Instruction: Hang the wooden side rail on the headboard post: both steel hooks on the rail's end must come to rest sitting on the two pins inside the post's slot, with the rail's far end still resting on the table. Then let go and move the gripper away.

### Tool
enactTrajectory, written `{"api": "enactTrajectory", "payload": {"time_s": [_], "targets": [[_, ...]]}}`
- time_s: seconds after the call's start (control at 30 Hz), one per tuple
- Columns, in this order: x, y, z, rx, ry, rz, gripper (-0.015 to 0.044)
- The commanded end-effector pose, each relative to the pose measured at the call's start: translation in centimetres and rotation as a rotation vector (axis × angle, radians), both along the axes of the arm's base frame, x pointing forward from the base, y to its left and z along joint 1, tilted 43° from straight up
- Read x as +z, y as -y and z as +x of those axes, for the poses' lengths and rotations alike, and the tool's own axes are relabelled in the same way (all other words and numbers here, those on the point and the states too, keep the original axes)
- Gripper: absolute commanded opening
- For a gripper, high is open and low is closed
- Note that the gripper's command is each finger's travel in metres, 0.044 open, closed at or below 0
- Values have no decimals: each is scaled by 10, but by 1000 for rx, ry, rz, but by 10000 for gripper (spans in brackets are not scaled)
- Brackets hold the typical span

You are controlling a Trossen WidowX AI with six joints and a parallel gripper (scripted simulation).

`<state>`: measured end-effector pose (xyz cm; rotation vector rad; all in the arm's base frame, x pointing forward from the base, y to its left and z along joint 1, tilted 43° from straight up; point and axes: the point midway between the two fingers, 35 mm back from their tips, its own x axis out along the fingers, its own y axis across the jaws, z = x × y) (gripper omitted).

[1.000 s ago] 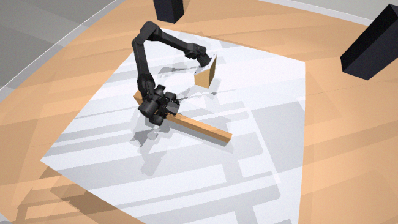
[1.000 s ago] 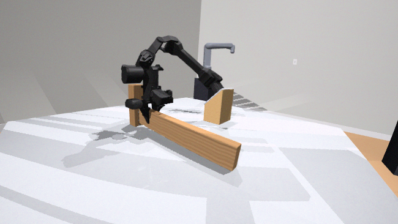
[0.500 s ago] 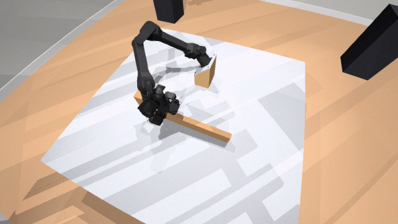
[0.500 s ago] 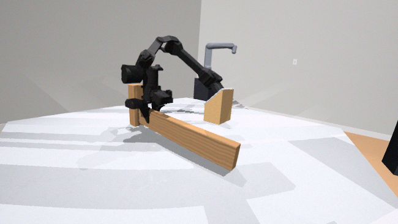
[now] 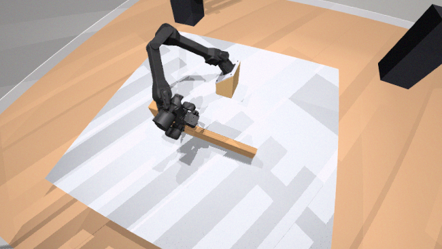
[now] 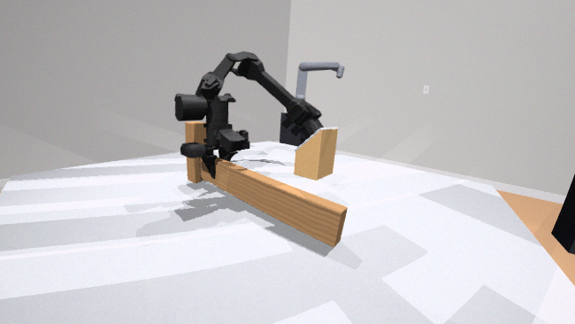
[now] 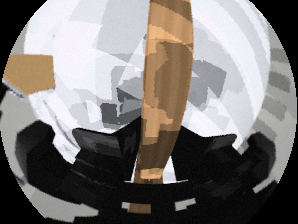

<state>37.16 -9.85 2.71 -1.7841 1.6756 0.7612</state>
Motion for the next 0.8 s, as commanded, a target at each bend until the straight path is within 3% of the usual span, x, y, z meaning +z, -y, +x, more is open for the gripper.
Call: {"api": "enactTrajectory", "payload": {"time_s": [0.0, 0.77], "targets": [[6, -1, 3, 6, 14, -2, 0], [8, 1, 4, 6, 14, -2, 0]]}}
